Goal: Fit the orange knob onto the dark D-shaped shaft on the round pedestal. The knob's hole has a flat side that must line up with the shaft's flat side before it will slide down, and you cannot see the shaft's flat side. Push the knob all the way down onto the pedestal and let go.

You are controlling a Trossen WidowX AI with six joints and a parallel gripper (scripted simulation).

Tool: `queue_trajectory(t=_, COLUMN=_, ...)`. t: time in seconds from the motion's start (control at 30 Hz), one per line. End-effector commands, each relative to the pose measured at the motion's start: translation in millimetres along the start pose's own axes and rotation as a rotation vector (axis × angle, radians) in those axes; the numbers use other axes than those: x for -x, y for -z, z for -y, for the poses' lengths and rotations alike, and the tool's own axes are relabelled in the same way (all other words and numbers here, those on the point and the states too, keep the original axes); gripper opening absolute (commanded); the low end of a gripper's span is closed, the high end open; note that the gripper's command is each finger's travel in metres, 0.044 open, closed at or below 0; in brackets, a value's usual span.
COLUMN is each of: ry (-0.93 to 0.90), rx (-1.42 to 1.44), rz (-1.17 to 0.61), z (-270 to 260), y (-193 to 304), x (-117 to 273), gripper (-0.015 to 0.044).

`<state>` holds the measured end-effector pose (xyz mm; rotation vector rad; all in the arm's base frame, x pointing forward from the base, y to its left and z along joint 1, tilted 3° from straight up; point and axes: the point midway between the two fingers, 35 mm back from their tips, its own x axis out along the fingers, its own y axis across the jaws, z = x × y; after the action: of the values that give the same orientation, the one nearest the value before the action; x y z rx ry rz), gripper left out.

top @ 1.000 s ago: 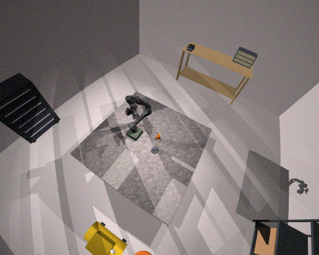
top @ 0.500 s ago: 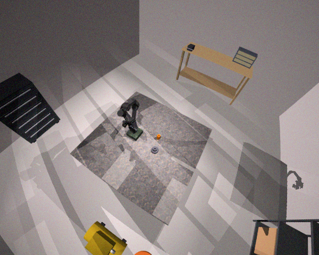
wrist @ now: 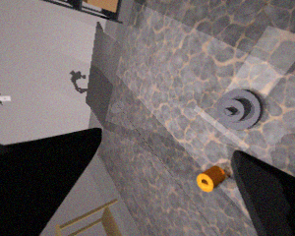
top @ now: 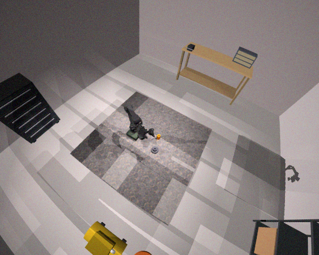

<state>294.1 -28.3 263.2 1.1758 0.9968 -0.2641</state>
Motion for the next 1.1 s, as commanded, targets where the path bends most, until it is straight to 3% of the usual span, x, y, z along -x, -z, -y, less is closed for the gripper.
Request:
queue_trajectory(t=0.0, ry=0.096, rx=0.152, rz=-0.078, z=-3, y=21, x=-36, gripper=0.0440)
queue_trajectory(t=0.3, ry=0.405, rx=0.627, rz=-0.302, z=7, y=106, x=-129, gripper=0.0440)
queue_trajectory(t=0.53, ry=0.617, rx=1.029, rz=-0.425, z=36, y=182, x=-174, gripper=0.0440)
queue_trajectory(t=1.07, ry=0.636, rx=1.063, rz=-0.433, z=76, y=192, x=-211, gripper=0.0440)
